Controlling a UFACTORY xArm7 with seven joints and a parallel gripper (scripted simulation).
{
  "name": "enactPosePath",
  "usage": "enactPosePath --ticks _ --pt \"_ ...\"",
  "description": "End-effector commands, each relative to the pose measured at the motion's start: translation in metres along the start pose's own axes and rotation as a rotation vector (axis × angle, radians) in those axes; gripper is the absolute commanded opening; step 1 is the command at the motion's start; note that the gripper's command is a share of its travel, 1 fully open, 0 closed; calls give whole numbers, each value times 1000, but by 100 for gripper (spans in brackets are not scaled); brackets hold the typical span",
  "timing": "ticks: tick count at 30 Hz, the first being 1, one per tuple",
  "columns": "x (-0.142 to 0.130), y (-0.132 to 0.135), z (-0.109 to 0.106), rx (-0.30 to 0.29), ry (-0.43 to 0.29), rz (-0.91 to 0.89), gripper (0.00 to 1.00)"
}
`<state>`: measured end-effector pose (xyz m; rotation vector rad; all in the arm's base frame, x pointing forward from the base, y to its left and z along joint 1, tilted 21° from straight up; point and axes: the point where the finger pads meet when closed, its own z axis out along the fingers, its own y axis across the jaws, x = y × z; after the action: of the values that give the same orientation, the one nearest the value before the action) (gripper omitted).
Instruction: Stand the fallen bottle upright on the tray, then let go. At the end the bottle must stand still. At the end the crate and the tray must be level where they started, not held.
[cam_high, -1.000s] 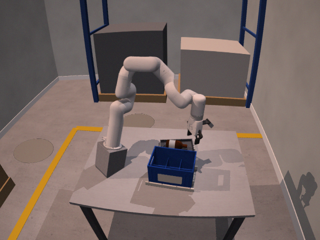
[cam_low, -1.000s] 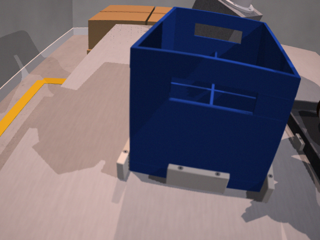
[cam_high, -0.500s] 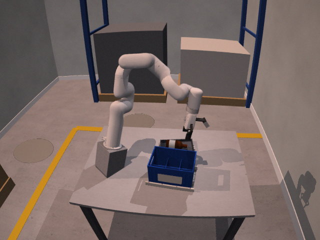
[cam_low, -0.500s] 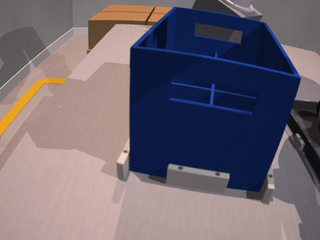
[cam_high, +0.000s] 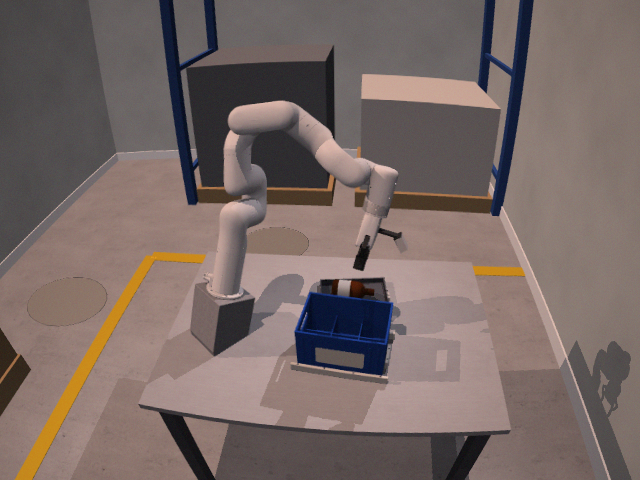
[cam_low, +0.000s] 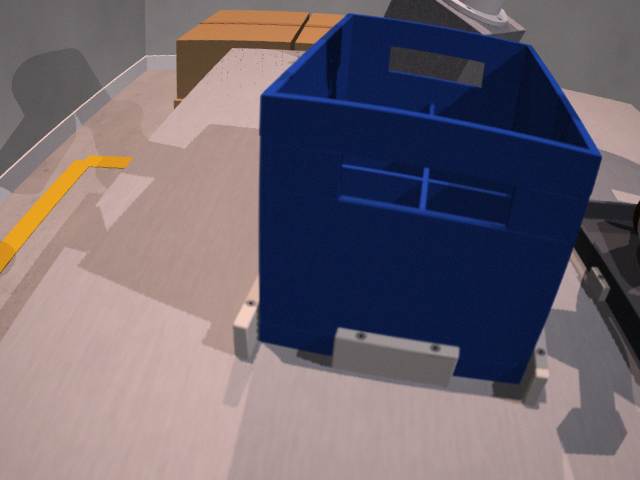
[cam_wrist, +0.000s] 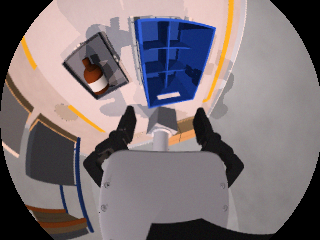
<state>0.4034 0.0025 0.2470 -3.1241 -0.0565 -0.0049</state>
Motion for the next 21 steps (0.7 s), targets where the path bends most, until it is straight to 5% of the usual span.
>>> enactPosePath --ticks 1,15,17,21 --pt "-1 1 -2 -7 -1 12 100" --pt "2 -13 2 3 12 22 100" --pt "15 -66 17 73 64 -22 100" --pt "15 -66 17 73 64 -22 100"
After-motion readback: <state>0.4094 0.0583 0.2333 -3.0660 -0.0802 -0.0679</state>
